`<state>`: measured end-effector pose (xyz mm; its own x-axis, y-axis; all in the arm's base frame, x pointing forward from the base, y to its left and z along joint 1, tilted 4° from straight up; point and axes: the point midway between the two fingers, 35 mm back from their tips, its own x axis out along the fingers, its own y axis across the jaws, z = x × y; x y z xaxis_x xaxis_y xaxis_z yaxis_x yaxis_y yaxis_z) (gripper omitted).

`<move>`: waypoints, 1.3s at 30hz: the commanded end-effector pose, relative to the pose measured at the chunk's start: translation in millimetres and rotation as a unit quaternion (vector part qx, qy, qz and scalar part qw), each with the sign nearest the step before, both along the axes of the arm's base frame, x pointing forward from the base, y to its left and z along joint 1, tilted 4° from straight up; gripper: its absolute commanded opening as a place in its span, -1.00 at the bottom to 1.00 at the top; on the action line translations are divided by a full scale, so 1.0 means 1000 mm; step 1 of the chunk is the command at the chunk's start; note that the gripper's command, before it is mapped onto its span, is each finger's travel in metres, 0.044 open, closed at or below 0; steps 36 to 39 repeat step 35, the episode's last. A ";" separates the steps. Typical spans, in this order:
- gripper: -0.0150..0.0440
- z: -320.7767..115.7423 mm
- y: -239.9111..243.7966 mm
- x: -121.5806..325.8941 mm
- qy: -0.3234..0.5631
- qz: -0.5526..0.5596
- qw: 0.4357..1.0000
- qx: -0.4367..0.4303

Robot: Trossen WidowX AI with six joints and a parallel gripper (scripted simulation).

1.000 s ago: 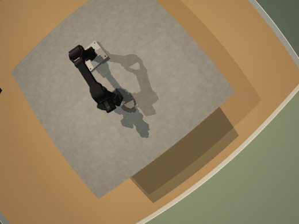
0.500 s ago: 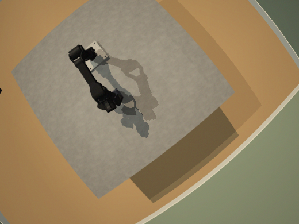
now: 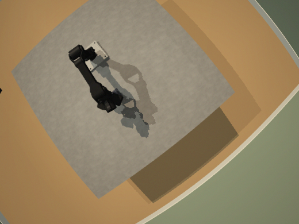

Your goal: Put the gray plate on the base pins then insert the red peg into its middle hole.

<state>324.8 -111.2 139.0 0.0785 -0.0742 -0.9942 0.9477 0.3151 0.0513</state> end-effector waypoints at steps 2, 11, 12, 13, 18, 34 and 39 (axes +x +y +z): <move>0.02 0.000 0.000 0.000 0.000 0.000 1.000 0.000; 0.02 0.004 0.000 -0.001 0.002 -0.001 1.000 0.003; 0.02 0.005 0.000 -0.001 0.002 -0.001 1.000 0.003; 0.02 0.005 0.000 -0.002 0.002 -0.001 1.000 0.003; 0.02 0.007 0.001 -0.003 0.003 -0.001 1.000 0.003; 0.02 0.013 0.000 -0.006 0.003 -0.001 1.000 0.003; 0.02 0.014 0.000 -0.007 0.003 -0.001 1.000 0.003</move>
